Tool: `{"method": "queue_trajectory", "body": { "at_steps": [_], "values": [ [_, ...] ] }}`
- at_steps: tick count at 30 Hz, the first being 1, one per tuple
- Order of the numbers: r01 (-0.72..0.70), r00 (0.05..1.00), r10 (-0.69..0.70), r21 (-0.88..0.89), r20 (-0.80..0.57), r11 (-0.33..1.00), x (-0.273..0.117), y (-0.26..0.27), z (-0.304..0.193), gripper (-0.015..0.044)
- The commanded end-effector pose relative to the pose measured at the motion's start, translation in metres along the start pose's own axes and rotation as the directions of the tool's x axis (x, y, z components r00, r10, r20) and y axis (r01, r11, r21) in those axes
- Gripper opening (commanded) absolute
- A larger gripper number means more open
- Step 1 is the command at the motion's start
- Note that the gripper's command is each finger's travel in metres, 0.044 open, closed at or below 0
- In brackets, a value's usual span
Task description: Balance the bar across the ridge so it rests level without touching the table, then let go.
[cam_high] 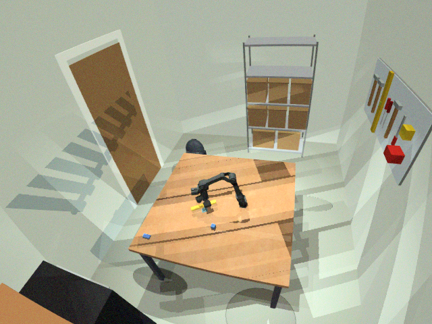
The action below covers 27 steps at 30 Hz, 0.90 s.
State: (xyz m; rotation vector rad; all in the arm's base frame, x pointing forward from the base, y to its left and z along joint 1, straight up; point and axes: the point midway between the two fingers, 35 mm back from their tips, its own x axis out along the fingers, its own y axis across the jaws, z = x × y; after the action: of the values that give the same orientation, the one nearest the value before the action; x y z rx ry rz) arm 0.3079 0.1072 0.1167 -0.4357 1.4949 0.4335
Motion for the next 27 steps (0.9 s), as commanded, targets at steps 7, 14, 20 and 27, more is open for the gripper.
{"method": "queue_trajectory", "body": {
  "at_steps": [7,14,20,27],
  "values": [
    [-0.003,1.0,0.003,0.003,0.002,1.0,0.0014,0.0005,0.0004,0.0],
    [-0.003,1.0,0.003,0.003,0.002,1.0,0.002,0.0005,0.0004,0.0],
    [-0.003,1.0,0.003,0.003,0.002,1.0,0.0024,0.0004,0.0004,0.0],
    [-0.003,1.0,0.003,0.003,0.002,1.0,0.003,0.0004,0.0004,0.0]
  ]
}}
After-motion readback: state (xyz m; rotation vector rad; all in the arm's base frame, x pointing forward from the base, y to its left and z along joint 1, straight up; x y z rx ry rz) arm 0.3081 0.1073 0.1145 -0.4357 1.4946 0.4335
